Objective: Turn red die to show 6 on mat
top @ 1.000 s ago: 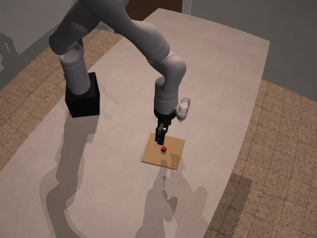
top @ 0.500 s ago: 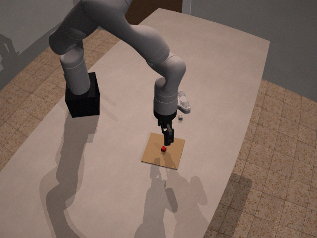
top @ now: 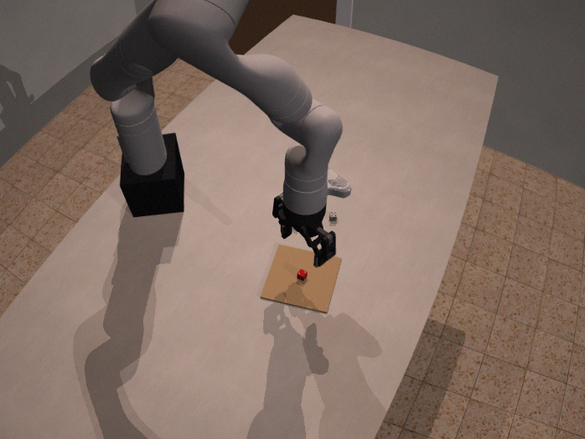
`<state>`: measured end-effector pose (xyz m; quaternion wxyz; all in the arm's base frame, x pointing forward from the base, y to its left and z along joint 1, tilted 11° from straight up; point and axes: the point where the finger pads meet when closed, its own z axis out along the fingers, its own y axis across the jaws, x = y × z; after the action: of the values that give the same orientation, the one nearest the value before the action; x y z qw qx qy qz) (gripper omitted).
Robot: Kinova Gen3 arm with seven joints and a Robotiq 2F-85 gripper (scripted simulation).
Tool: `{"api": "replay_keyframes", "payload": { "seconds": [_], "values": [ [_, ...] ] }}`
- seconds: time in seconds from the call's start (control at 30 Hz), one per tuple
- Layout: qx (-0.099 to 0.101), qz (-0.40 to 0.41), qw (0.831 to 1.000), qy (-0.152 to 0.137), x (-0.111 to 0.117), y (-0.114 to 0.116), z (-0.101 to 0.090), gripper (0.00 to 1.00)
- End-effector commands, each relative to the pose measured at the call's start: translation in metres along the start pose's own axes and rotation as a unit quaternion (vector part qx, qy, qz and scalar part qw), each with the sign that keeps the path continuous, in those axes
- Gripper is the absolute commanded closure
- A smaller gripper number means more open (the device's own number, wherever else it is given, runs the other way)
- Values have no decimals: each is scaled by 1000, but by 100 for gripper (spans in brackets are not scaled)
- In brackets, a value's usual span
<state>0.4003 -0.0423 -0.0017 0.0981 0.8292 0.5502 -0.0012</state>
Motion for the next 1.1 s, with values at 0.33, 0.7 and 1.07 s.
{"api": "replay_keyframes", "payload": {
  "seconds": [0.33, 0.7, 1.07],
  "values": [
    [1, -114, 993, 2, 0, 0, 3, 0],
    [0, -148, 989, 2, 0, 1, 4, 0],
    [0, -149, 989, 2, 0, 1, 4, 69]
  ]
}}
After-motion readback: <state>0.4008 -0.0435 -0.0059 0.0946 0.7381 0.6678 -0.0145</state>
